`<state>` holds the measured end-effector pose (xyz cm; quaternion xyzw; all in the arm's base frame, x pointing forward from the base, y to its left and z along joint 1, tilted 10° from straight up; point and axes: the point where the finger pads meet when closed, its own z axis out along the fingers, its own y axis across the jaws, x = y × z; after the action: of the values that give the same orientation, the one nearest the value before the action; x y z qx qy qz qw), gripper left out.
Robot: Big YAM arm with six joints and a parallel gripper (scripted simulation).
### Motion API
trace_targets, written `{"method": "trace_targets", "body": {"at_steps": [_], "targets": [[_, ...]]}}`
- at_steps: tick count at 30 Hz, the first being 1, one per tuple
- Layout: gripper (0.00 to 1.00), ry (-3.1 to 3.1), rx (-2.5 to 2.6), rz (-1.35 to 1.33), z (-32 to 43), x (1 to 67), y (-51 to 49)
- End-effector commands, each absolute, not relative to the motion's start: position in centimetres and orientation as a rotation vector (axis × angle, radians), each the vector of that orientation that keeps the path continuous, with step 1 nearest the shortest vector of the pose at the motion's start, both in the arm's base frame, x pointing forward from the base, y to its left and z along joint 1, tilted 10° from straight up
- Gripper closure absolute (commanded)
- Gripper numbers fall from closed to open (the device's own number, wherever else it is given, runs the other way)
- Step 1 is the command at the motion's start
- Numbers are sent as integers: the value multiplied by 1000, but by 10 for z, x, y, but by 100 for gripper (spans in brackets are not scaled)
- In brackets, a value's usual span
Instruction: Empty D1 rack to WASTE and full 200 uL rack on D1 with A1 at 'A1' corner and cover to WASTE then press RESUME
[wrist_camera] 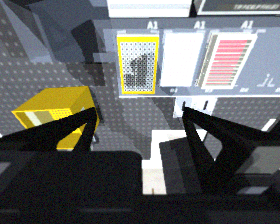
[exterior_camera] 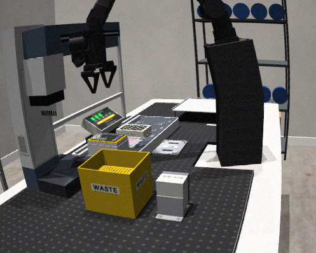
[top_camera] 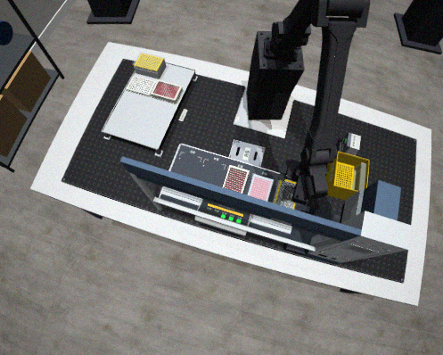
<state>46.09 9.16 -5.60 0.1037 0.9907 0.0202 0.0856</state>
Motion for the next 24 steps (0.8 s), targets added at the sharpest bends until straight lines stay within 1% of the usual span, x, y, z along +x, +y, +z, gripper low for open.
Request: {"method": "trace_targets", "body": {"at_steps": [1, 4, 24], "targets": [[0, 2924, 308, 72, -39, 469, 99], [0, 2951, 310, 60, -52, 464, 97], [0, 2929, 309, 68, -46, 471, 94]]}}
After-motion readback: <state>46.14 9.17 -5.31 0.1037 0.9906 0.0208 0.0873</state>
